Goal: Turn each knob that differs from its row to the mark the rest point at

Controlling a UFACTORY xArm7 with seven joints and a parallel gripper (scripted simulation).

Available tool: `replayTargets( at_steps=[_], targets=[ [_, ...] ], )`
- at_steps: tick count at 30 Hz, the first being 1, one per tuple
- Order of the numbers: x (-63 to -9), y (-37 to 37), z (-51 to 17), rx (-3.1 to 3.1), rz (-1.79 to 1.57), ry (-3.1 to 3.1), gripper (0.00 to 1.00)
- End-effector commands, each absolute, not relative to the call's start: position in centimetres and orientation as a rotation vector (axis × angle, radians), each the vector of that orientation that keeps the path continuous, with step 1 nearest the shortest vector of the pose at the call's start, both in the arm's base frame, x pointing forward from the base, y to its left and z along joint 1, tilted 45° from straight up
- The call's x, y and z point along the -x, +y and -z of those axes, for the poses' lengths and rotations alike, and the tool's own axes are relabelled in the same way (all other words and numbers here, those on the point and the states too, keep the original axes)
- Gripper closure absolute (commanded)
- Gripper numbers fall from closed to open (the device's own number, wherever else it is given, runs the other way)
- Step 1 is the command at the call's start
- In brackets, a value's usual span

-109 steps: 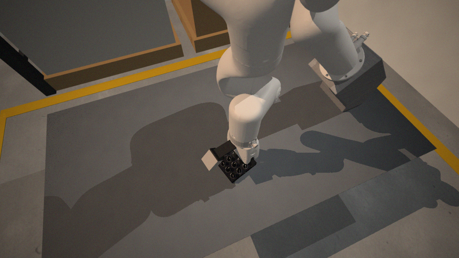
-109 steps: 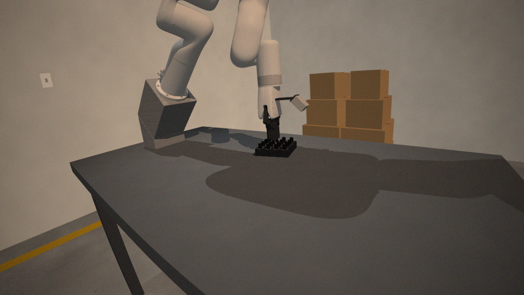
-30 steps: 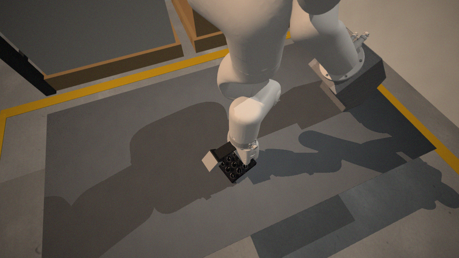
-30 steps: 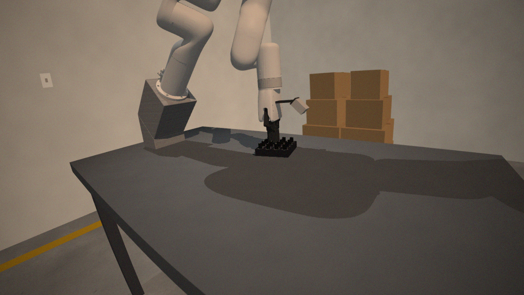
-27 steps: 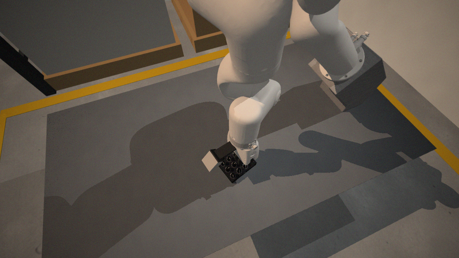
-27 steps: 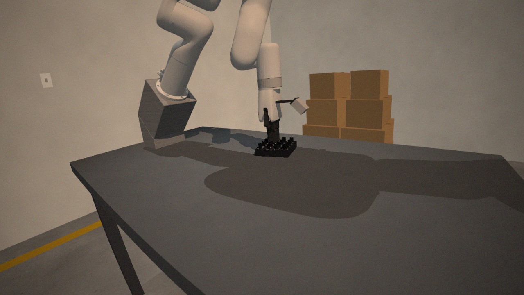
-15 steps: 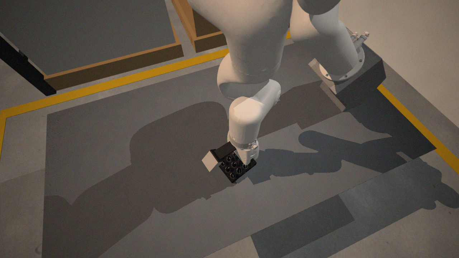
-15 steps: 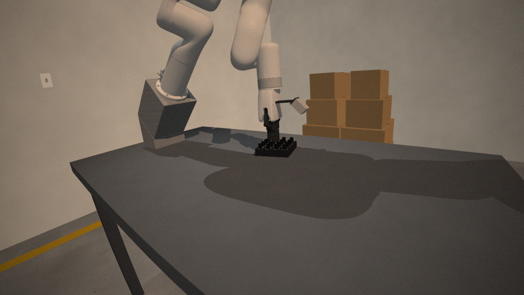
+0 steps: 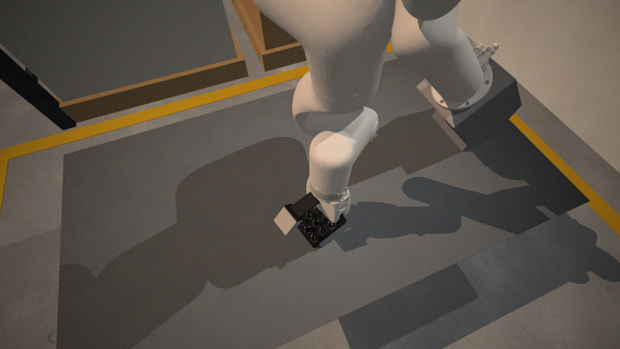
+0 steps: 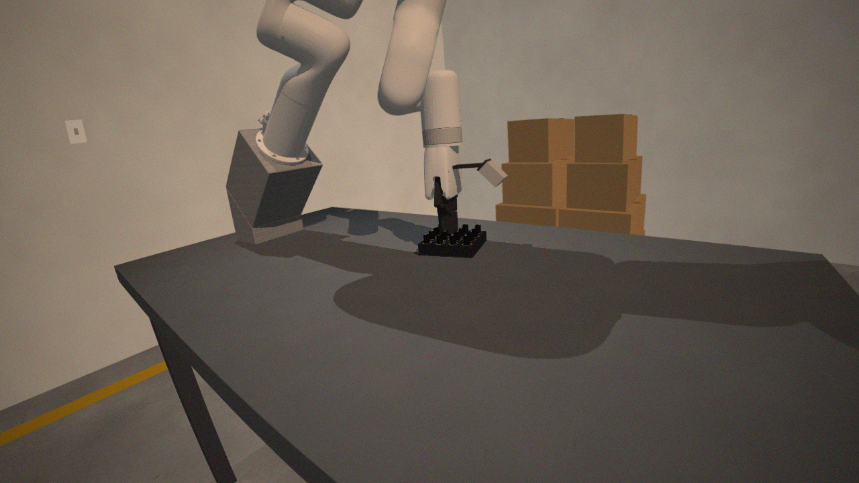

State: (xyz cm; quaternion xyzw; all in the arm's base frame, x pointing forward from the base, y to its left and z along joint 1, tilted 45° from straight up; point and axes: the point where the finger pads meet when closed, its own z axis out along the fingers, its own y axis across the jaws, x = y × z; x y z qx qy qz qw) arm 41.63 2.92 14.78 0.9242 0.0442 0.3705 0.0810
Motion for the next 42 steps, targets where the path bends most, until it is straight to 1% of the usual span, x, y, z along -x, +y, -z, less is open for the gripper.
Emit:
replayTargets(
  at_steps=[1,19,42],
  targets=[
    [-41.65,2.93,-14.81,-2.749,-1.1,0.181,0.92],
    [-41.65,2.93,-14.81,-2.623,-1.025,0.537,0.92],
    [-41.65,2.93,-14.81,-2.273,-0.841,1.157,0.92]
  ],
)
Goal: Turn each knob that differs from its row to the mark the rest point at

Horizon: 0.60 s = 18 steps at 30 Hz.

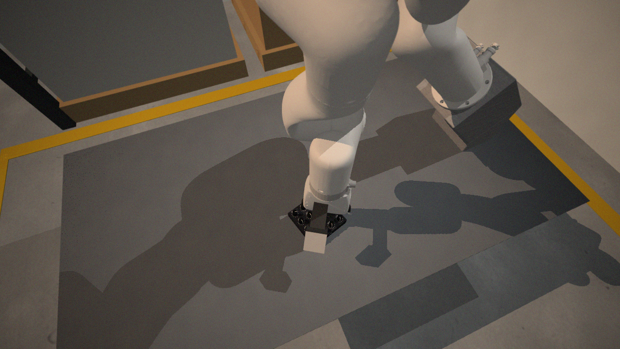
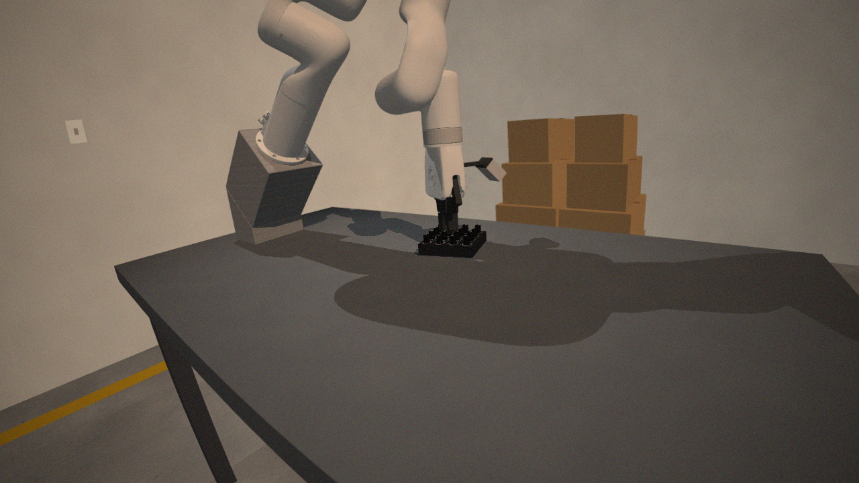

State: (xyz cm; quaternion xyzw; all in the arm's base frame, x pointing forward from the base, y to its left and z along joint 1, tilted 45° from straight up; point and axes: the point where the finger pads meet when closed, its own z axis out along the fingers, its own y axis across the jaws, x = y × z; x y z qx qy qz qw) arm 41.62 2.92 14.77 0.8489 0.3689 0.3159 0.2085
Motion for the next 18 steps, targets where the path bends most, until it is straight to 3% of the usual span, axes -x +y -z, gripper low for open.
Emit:
replayTargets(
  at_steps=[1,18],
  targets=[
    [-41.65,2.93,-14.81,-2.252,-0.831,1.185,0.92],
    [-41.65,2.93,-14.81,-1.942,-0.681,1.54,0.92]
  ],
)
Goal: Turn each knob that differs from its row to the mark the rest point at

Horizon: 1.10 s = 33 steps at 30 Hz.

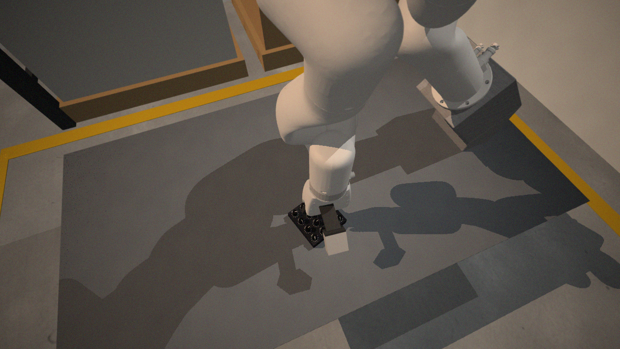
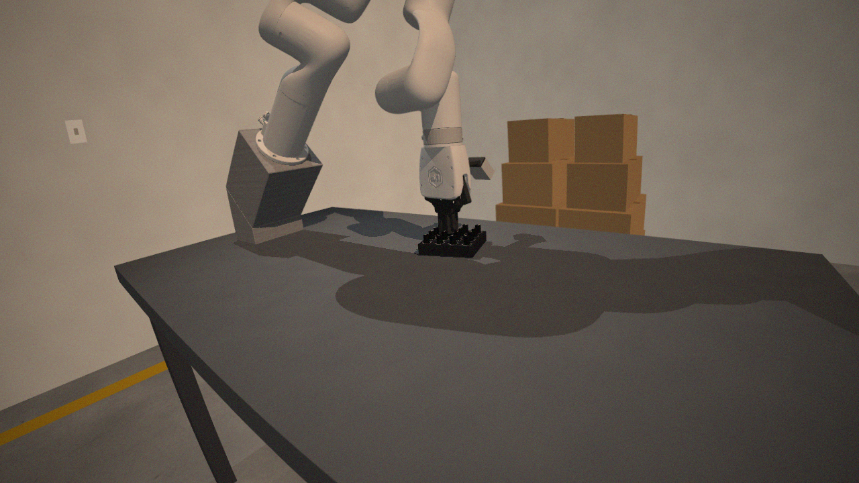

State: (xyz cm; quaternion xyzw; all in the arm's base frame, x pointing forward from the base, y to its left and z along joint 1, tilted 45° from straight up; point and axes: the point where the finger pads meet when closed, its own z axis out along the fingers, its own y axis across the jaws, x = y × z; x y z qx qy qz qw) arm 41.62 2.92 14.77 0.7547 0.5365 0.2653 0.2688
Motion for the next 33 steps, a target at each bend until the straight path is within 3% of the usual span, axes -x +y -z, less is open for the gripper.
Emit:
replayTargets(
  at_steps=[1,33],
  targets=[
    [-41.65,2.93,-14.81,-1.923,-0.672,1.558,0.92],
    [-41.65,2.93,-14.81,-1.625,-0.535,1.808,0.92]
  ],
)
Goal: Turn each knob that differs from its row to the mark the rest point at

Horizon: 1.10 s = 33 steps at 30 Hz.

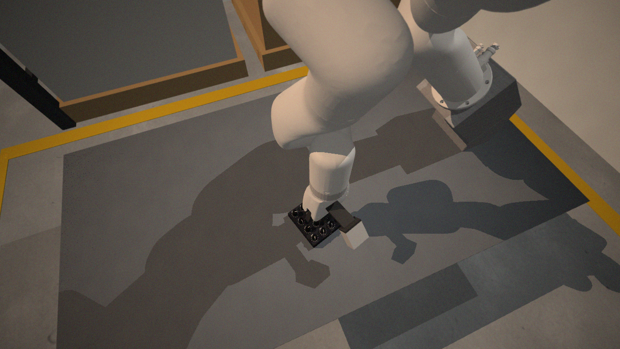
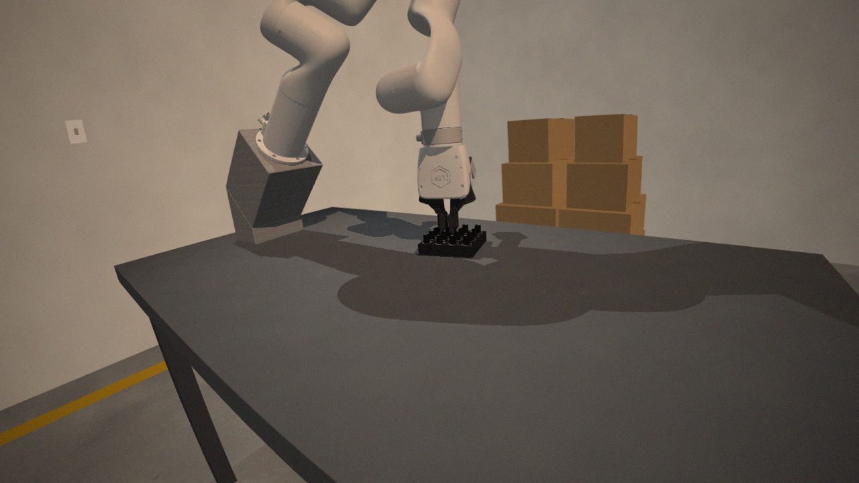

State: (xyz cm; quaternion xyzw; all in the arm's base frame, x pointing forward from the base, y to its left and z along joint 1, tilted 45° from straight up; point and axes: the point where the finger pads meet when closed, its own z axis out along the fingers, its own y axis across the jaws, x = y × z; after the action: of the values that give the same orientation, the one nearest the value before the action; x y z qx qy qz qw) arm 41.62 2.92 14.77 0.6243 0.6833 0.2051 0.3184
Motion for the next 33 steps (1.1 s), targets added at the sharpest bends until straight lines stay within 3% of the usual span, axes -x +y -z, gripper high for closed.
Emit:
replayTargets(
  at_steps=[1,20,21,33],
  targets=[
    [-41.65,2.93,-14.81,-1.623,-0.534,1.81,0.92],
    [-41.65,2.93,-14.81,-1.618,-0.532,1.813,0.92],
    [-41.65,2.93,-14.81,-1.618,-0.532,1.813,0.81],
    [-41.65,2.93,-14.81,-1.618,-0.532,1.813,0.81]
  ],
)
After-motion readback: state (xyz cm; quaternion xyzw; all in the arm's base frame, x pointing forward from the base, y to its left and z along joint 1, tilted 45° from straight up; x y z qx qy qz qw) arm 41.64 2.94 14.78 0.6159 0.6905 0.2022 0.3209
